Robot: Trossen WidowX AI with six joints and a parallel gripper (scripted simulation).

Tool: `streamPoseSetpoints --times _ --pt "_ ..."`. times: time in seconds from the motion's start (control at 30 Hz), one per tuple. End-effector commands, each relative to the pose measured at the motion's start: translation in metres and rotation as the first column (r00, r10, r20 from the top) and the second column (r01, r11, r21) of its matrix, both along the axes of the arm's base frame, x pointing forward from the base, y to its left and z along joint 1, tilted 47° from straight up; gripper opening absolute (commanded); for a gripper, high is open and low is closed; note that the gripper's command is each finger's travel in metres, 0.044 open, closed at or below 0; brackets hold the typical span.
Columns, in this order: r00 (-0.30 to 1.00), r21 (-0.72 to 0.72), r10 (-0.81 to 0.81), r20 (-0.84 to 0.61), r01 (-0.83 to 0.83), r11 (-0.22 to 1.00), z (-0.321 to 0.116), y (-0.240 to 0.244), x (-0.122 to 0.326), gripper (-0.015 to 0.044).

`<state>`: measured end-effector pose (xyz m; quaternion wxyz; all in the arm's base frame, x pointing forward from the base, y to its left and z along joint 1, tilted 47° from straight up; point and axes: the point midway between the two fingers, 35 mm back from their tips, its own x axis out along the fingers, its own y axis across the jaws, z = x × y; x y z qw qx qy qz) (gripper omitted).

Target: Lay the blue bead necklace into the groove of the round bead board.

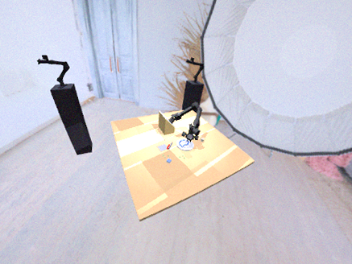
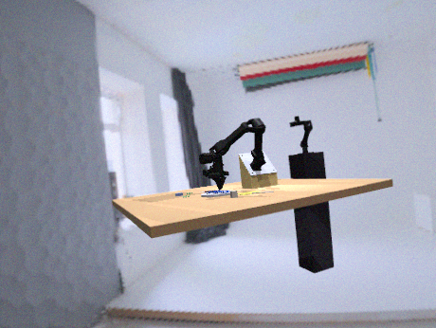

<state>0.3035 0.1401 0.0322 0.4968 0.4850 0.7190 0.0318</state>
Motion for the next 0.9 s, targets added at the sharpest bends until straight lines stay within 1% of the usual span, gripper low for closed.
streamPoseSetpoints --times 0.0,0.33,0.47,0.5,0.87 --pt "1.000 0.002 -0.001 -0.009 0.001 1.000 -0.0054 0.0047 -0.0017 0.0120" --pt "1.000 0.004 -0.001 -0.013 0.001 1.000 -0.0130 0.0135 -0.0034 0.0120" --pt "1.000 0.002 0.002 -0.007 -0.002 1.000 -0.0108 0.0119 -0.0025 0.0015" --pt "1.000 0.002 0.002 -0.007 -0.002 1.000 -0.0108 0.0119 -0.0025 0.0000" --pt "1.000 0.002 0.002 -0.007 -0.002 1.000 -0.0108 0.0119 -0.0025 0.0000"
